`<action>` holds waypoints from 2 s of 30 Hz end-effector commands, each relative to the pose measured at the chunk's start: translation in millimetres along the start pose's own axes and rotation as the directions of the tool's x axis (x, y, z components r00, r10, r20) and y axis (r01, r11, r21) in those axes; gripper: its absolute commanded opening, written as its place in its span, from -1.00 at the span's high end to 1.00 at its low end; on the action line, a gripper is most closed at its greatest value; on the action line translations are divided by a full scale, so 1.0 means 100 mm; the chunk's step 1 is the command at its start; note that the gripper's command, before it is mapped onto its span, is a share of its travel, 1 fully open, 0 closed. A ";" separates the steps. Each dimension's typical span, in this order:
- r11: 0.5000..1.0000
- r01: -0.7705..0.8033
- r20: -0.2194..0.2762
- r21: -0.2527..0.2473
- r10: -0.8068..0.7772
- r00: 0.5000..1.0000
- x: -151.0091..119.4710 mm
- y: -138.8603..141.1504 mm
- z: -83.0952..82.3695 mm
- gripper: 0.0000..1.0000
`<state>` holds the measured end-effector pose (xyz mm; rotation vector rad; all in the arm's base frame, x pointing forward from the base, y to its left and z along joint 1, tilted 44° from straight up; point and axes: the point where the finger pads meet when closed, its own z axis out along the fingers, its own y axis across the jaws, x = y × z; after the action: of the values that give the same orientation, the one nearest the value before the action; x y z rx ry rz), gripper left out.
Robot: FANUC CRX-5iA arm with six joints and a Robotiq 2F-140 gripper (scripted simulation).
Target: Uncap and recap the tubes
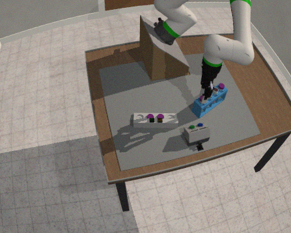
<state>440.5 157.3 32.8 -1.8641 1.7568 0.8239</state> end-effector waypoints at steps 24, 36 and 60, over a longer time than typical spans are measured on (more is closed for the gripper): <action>0.622 0.783 0.000 0.000 -0.783 0.622 0.00 0.00 -0.01 1.00; 0.500 0.866 0.000 0.000 -0.866 0.500 0.00 0.00 -0.01 0.31; 0.929 0.371 0.000 0.000 -0.371 0.929 0.00 0.00 0.00 0.31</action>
<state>440.3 157.2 32.8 -2.1728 1.1263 0.6007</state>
